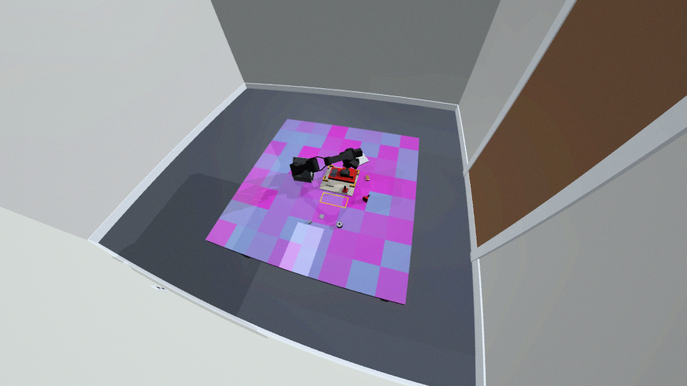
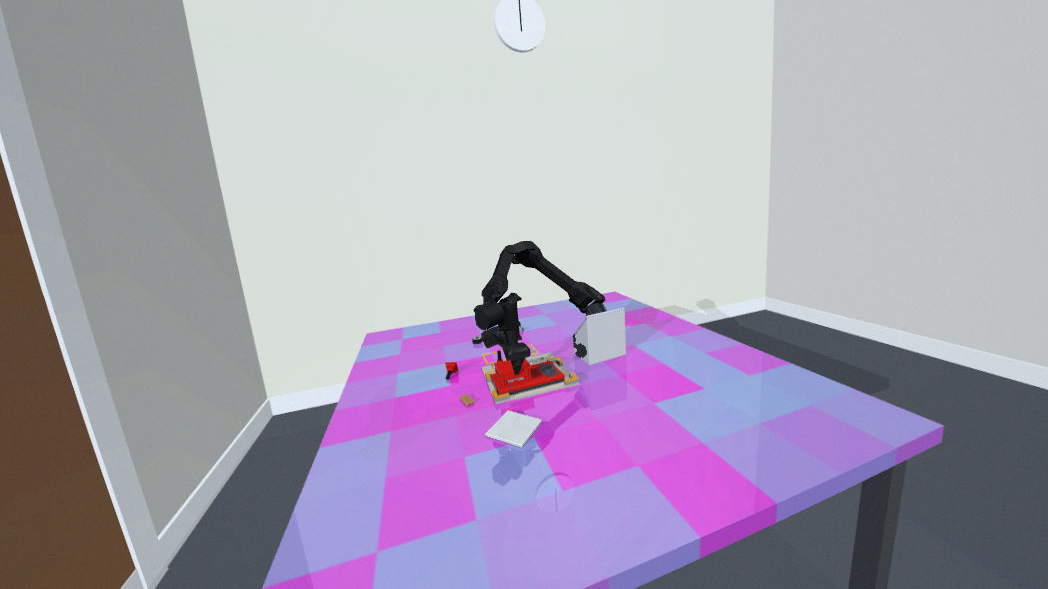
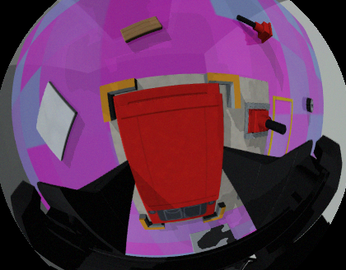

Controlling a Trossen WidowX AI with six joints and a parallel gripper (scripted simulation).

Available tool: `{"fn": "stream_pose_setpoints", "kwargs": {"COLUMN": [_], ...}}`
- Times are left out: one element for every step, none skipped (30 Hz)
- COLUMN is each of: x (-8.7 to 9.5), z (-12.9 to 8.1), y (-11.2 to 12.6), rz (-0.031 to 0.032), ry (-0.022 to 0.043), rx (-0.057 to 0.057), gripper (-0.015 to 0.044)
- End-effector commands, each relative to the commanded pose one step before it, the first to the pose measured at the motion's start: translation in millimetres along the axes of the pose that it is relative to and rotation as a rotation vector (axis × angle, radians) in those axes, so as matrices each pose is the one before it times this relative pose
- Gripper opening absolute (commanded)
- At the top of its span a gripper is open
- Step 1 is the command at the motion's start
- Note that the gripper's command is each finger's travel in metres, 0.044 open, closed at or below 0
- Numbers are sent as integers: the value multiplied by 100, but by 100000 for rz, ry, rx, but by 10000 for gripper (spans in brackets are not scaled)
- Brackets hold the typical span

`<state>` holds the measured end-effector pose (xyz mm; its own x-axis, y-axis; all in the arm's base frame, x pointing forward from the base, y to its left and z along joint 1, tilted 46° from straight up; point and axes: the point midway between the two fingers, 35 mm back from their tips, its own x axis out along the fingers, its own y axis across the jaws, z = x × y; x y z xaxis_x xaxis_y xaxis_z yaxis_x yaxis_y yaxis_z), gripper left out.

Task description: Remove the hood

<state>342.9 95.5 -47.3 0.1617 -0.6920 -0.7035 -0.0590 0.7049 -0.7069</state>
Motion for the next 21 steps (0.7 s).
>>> {"fn": "stream_pose_setpoints", "kwargs": {"x": [-319, -66, -66, -66, -66, -66, -66, -66, -66, -66, -66, -94, -169, -251, -342, -444, -474, -504, -528, -544, -548], "z": [-29, -1, -1, -1, -2, -2, -2, -2, -2, -2, -2, 6, 10, 13, 15, 14, 9, 2, -6, -15, -24], "y": [23, 1, 1, 1, 0, 0, 0, 0, 0, 0, 0, 5, 9, 12, 14, 15, 13, 9, 5, 0, -6], "rz": [327, 3, 3, 3, 3, 2, 2, 2, 2, 2, 2, 11, 19, 26, 32, 36, 32, 26, 19, 11, 2], "ry": [282, 0, 0, 0, 0, 0, 0, 0, 0, 0, 0, 0, 0, 0, 1, 2, 4, 5, 7, 9, 10], "rx": [541, -2, -2, -2, -2, -2, -2, -2, -2, -2, -2, -2, -3, -5, -6, -7, -7, -6, -5, -4, -3], "gripper": [0, 0, 0, 0, 0, 0, 0, 0, 0, 0, 0, 0, 0, 0, 0, 0, 0, 0, 0, 0, 0]}}
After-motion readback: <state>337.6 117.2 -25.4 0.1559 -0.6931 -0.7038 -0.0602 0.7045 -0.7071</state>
